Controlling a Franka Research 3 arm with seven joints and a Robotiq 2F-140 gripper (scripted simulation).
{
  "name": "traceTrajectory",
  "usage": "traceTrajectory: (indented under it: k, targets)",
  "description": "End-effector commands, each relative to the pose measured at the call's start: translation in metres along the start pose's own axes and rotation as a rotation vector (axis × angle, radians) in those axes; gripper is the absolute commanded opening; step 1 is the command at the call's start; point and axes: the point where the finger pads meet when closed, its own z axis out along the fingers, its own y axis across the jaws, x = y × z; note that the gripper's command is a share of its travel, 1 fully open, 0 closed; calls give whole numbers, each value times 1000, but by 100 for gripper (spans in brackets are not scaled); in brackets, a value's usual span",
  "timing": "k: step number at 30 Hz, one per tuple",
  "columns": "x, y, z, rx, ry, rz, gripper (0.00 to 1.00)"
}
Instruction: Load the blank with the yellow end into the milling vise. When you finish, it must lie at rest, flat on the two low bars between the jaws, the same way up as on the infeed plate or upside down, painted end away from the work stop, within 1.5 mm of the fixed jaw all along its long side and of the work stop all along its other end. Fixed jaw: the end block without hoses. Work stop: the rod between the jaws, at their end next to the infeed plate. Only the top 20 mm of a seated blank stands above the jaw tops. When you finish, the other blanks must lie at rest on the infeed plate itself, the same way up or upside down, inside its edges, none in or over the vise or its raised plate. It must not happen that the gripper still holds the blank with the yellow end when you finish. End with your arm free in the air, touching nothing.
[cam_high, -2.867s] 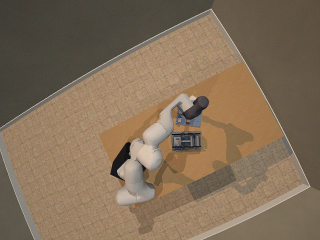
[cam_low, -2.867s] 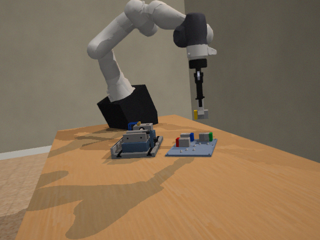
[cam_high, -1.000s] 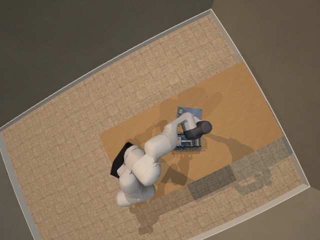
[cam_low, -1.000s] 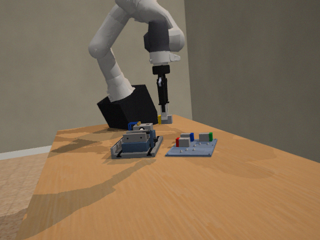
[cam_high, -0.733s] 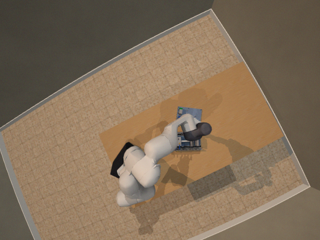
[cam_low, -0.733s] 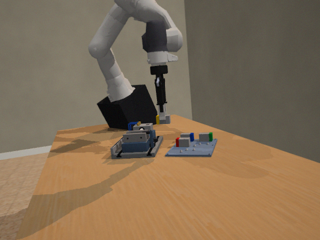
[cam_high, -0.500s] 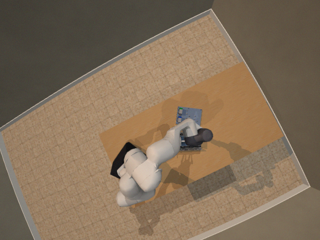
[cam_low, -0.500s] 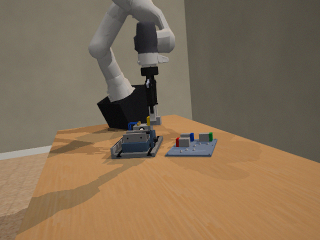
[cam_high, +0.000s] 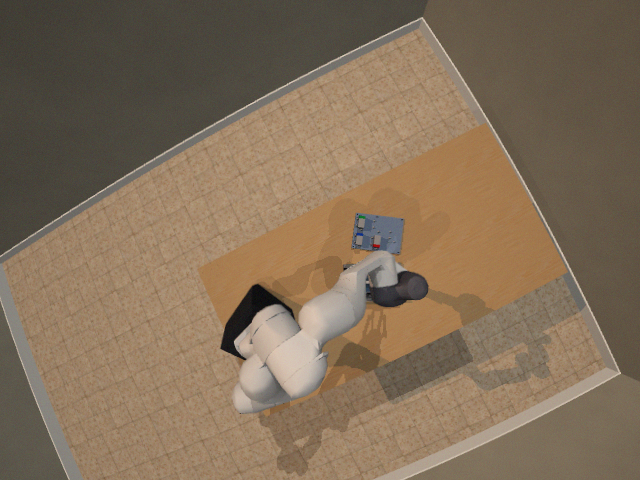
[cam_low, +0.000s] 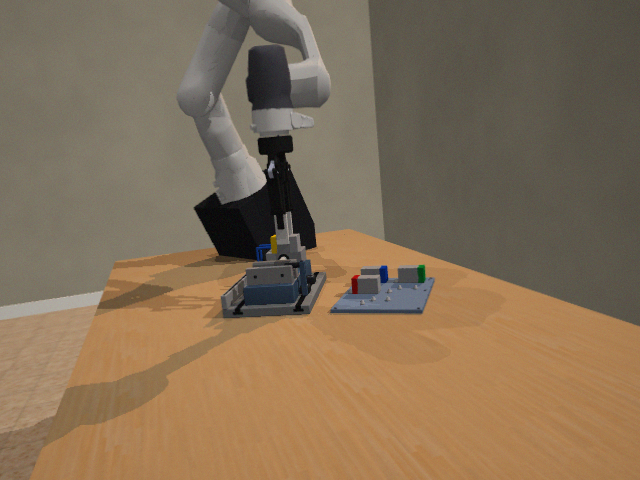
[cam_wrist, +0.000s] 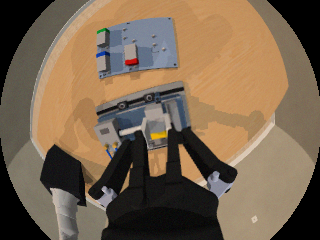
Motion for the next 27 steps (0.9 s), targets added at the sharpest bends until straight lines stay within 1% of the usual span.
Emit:
traceTrajectory:
  k: [1, 9, 10, 14, 26, 27]
  targets:
    - [-4, 7, -4, -24, 7, -61, 0]
    - [-4, 7, -4, -24, 7, -61, 0]
    - [-17, 8, -3, -16, 7, -36, 0]
    - [-59, 18, -5, -24, 7, -61, 0]
    - [-59, 18, -5, -24, 7, -61, 0]
    - [-58, 17, -4, -16, 7, -47, 0]
